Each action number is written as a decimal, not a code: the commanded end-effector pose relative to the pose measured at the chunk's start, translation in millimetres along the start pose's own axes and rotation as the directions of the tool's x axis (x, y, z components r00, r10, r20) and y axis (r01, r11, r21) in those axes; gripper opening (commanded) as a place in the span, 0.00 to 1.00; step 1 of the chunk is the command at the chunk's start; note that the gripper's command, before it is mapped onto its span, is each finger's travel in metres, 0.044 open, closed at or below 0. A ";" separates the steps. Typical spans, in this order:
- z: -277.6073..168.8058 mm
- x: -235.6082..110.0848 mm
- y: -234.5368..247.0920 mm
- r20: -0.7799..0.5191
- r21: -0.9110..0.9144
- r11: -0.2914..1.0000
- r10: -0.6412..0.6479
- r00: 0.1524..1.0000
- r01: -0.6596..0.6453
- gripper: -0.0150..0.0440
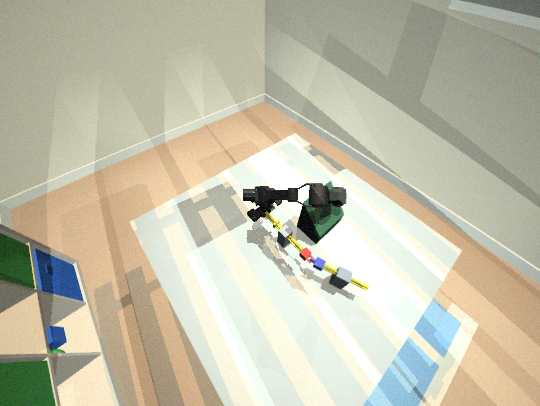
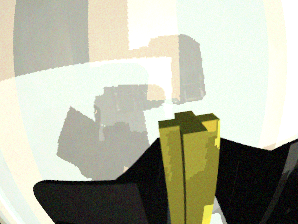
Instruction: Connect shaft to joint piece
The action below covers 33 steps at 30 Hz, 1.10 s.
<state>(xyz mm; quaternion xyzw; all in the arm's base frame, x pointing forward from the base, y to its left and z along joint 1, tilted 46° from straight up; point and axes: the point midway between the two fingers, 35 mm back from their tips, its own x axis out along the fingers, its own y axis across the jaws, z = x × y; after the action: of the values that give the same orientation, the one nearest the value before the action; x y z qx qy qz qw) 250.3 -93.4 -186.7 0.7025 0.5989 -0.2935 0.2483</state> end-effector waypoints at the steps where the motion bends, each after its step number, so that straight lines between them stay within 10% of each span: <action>1: -7.4 0.2 0.5 -0.003 0.001 1.000 0.002 1.000 -0.002 0.25; 33: -36.4 0.5 -0.1 -0.001 0.002 1.000 0.000 1.000 0.000 0.25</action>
<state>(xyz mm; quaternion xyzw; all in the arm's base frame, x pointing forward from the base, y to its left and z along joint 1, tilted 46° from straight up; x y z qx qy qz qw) 254.6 -67.8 -161.2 0.7032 0.5980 -0.2940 0.2479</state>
